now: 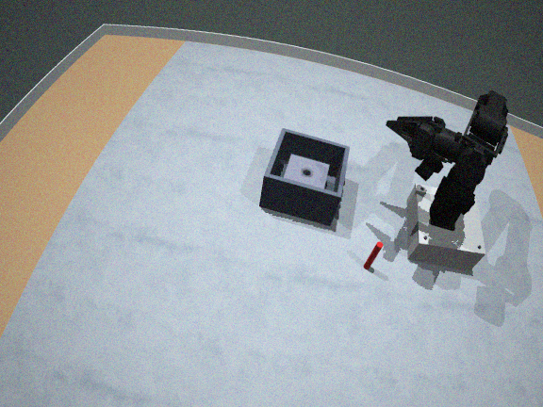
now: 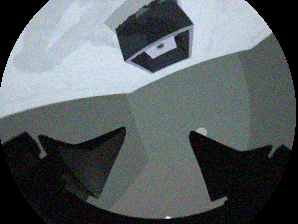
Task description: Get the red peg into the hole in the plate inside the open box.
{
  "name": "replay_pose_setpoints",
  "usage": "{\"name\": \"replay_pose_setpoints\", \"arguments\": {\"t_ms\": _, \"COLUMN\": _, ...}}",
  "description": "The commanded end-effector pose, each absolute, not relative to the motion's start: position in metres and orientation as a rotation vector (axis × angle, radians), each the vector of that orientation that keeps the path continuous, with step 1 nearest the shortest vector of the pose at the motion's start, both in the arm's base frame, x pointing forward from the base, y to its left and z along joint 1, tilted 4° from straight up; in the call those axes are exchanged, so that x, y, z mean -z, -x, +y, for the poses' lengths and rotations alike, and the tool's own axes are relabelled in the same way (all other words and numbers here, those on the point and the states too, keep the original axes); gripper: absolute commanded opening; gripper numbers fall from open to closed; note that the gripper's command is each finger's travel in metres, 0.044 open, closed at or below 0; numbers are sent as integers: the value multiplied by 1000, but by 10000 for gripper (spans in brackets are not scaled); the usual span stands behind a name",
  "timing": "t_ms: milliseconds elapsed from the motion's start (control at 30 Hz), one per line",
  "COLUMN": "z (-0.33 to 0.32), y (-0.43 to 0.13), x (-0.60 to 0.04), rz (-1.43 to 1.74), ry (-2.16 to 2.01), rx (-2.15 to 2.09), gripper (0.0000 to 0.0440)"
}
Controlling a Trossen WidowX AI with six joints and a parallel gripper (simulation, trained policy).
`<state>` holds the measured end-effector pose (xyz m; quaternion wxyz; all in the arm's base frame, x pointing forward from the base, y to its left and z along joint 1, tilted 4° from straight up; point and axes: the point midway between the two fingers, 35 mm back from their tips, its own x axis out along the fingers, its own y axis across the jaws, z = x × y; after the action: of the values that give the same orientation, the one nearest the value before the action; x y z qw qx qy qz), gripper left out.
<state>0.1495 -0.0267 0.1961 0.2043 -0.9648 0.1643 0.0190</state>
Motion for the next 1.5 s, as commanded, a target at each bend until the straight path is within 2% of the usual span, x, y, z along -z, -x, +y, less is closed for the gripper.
{"name": "replay_pose_setpoints", "arguments": {"t_ms": 0, "z": -26, "y": -150, "x": -196, "rz": 453, "ry": 2657, "rx": -64, "gripper": 416}}
{"name": "replay_pose_setpoints", "arguments": {"t_ms": 67, "z": -24, "y": -150, "x": -197, "rz": 446, "ry": 2589, "rx": -85, "gripper": 440}}
{"name": "replay_pose_setpoints", "arguments": {"t_ms": 1467, "z": 16, "y": -150, "x": -220, "rz": 610, "ry": 1109, "rx": -194, "gripper": 440}}
